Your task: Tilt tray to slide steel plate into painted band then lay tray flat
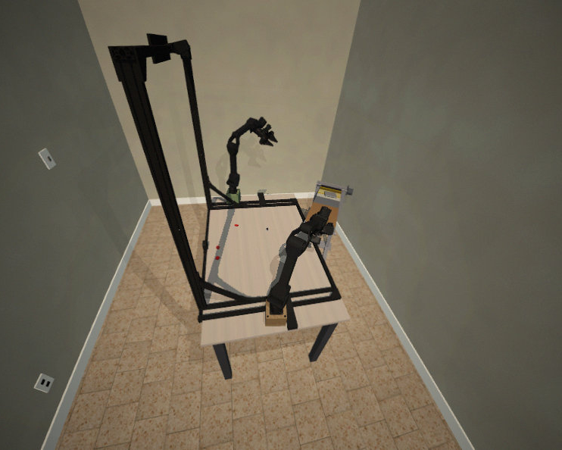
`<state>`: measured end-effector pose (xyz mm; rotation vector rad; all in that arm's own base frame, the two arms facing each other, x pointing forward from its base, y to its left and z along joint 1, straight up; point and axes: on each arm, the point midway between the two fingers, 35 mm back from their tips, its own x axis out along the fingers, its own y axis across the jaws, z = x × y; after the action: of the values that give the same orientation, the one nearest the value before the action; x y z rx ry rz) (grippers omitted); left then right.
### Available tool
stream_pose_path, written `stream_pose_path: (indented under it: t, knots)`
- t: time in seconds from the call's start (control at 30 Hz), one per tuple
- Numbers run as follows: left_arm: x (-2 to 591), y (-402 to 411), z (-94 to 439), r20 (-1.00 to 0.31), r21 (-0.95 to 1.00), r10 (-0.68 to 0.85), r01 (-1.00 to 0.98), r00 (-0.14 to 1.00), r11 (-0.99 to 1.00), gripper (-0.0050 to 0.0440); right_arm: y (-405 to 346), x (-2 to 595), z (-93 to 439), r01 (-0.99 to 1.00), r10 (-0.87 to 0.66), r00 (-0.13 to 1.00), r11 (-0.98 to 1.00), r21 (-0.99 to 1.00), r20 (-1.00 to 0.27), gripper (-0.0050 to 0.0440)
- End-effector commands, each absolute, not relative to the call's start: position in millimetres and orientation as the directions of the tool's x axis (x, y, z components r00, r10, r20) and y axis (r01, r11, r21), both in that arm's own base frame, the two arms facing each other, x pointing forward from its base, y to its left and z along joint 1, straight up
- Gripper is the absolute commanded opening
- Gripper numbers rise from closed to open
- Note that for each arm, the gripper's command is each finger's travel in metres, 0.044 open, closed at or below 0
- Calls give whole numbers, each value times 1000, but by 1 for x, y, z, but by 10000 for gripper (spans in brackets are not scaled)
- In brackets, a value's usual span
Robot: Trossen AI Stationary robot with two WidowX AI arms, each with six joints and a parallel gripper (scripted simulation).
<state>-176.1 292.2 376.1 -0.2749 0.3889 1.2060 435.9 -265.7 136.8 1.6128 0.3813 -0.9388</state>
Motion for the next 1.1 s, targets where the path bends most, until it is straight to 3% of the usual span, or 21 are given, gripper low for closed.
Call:
stream_pose_path:
  t: [0.0, 0.37, 1.07]
  knots:
    - [-176, 292, 376, -432, 0, 849, -942, 303, 337, 440, -267, 436, 121, 633, -269, 682, -250, 733, -680, 0]
    - [-176, 292, 376, -432, 0, 849, -942, 303, 337, 440, -265, 432, 98, 698, -243, 615, -276, 661, -751, 0]
    - [-176, 292, 376, -432, 0, 849, -942, 303, 337, 440, -266, 434, 111, 688, -247, 626, -271, 673, -739, 0]
